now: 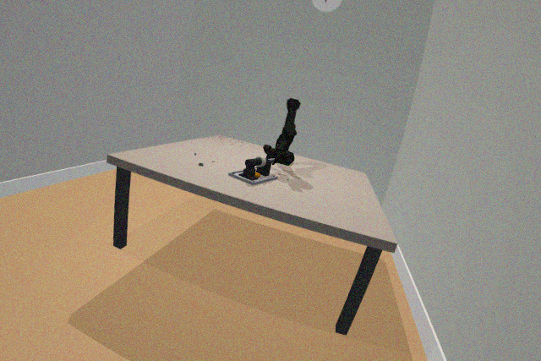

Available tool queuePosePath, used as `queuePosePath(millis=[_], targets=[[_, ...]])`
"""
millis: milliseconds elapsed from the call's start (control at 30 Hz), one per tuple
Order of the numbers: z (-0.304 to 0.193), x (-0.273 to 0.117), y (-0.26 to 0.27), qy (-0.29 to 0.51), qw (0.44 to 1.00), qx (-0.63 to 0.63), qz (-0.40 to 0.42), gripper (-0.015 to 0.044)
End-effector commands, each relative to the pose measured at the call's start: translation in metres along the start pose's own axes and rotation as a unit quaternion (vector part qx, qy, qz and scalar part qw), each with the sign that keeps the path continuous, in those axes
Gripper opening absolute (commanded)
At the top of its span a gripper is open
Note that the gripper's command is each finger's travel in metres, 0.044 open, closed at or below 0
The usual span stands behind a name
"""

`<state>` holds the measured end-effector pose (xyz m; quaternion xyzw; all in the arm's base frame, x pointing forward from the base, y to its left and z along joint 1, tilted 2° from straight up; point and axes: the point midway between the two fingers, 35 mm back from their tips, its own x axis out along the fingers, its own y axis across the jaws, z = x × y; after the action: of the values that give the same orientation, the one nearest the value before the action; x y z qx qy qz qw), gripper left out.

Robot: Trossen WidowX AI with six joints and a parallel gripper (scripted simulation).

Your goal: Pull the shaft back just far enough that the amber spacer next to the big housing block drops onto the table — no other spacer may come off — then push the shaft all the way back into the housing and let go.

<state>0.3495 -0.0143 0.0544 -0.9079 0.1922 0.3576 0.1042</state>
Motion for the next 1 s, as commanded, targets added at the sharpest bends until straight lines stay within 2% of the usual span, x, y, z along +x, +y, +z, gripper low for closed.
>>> queuePosePath(millis=[0,967], targets=[[-0.0022,0.0005,-0.0003,0.002,1.0,-0.001,-0.001,0.0],[-0.005,0.0031,-0.0003,0.002,1.0,-0.001,-0.001,0.0]])
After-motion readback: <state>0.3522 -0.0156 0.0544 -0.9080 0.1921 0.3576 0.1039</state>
